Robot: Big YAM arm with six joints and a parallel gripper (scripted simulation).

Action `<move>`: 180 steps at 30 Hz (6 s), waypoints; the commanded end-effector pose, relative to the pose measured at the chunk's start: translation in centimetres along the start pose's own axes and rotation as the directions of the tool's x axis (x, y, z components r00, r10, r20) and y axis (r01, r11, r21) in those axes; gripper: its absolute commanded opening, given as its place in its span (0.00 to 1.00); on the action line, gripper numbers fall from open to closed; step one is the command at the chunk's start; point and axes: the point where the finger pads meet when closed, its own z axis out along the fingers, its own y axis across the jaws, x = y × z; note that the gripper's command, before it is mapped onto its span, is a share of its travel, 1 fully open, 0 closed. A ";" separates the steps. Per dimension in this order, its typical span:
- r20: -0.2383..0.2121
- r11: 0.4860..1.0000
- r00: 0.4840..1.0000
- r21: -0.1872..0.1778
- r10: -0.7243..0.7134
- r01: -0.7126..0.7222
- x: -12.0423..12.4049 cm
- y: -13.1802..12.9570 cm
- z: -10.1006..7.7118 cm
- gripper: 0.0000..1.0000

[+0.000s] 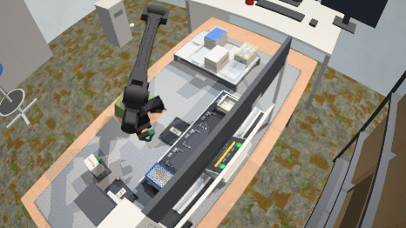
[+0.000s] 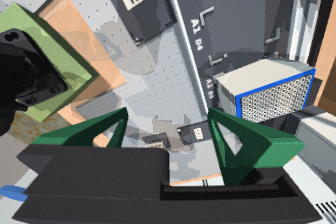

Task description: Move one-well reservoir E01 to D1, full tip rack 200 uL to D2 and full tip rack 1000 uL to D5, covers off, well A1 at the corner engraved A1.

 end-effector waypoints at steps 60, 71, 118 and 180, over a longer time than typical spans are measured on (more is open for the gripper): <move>0.049 0.926 0.926 0.051 -0.375 0.373 -25.8 9.5 -2.4 1.00; 0.056 0.928 0.926 0.040 -0.372 0.371 -30.1 11.7 -2.3 1.00; 0.050 0.929 0.927 0.023 -0.371 0.371 -45.4 15.9 -1.8 1.00; 0.046 0.925 0.924 0.013 -0.381 0.381 -66.6 24.8 -2.3 1.00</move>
